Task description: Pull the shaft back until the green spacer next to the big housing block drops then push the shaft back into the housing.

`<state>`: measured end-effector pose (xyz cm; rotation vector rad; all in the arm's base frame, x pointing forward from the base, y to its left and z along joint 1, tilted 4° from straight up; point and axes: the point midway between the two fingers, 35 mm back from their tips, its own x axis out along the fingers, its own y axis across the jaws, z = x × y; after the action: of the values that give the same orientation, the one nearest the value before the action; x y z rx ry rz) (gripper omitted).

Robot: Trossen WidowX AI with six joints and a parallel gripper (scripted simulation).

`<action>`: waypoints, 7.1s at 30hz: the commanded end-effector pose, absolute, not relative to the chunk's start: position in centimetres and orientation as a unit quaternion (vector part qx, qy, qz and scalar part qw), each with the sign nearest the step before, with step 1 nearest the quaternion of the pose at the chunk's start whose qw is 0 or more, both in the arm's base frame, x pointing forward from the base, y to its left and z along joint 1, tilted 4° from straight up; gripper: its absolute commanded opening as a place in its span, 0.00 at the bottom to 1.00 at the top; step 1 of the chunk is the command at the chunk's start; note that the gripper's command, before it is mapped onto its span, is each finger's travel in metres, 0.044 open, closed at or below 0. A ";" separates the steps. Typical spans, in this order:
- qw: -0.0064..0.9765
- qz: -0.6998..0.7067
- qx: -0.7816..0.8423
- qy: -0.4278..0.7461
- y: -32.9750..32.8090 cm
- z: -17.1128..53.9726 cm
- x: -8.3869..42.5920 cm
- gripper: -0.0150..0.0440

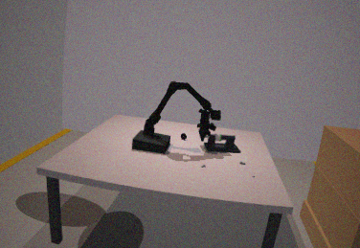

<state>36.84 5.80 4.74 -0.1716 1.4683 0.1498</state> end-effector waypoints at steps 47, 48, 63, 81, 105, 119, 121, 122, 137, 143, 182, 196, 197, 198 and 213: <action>0.735 0.068 -0.079 0.670 5.6 4.6 36.1 0.25; 0.735 0.068 -0.079 0.670 5.6 4.6 36.1 0.25; 0.735 0.068 -0.079 0.670 5.6 4.6 36.0 0.25; 0.735 0.068 -0.079 0.670 5.5 4.6 35.7 0.25; 0.735 0.068 -0.079 0.670 5.5 4.6 35.5 0.25; 0.735 0.068 -0.079 0.670 5.5 4.5 35.3 0.25; 0.735 0.068 -0.079 0.670 5.4 4.5 35.3 0.25; 0.735 0.068 -0.079 0.670 5.4 4.5 35.3 0.25; 0.735 0.068 -0.079 0.670 5.4 4.5 35.1 0.25; 0.737 0.068 -0.077 0.668 5.5 4.6 35.3 0.25; 0.735 0.068 -0.079 0.670 5.6 4.8 36.1 0.25; 0.735 0.068 -0.079 0.670 5.7 4.9 36.5 0.25; 0.735 0.068 -0.079 0.670 5.7 4.9 36.5 0.25; 0.735 0.068 -0.079 0.670 5.7 4.9 36.6 0.25; 0.735 0.068 -0.079 0.670 5.8 4.9 37.0 0.25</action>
<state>36.57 5.74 4.67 -0.1727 1.4819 0.1495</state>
